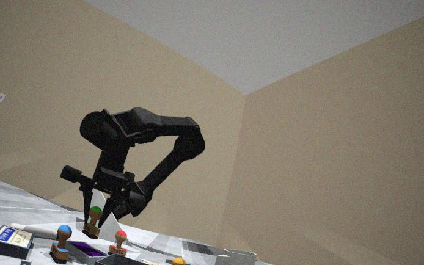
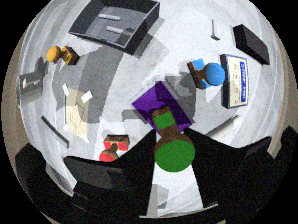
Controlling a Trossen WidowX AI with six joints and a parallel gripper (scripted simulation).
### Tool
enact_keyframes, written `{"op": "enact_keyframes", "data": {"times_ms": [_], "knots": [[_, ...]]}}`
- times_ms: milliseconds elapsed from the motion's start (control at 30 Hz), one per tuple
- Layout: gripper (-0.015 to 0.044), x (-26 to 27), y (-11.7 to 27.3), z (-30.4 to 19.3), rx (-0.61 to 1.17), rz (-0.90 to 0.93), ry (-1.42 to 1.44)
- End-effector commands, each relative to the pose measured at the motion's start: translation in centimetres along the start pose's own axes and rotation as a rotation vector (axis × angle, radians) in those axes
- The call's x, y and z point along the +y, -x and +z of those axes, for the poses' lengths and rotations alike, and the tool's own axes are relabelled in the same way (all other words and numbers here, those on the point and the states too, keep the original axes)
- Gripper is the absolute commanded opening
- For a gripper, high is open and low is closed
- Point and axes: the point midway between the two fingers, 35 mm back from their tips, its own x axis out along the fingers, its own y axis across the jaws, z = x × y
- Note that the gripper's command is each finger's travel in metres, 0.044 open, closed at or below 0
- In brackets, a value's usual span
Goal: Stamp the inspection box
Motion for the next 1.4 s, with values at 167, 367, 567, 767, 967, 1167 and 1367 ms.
{"op": "enact_keyframes", "data": {"times_ms": [167, 367, 567, 767, 967, 1167, 1367], "knots": [[0.0000, 0.0, -0.7, 0.0, -0.001, 0.004, -0.006], [0.0000, 0.0, -1.1, 0.0, -0.001, 0.004, -0.005], [0.0000, 0.1, -1.5, -0.1, -0.001, 0.004, -0.004], [0.0000, 0.1, -1.9, -0.1, -0.001, 0.005, -0.004], [0.0000, 0.1, -2.2, -0.1, -0.001, 0.005, -0.003], [0.0000, 0.1, -2.6, -0.1, -0.001, 0.005, -0.002], [0.0000, 0.2, -2.9, -0.1, -0.001, 0.006, -0.002]]}}
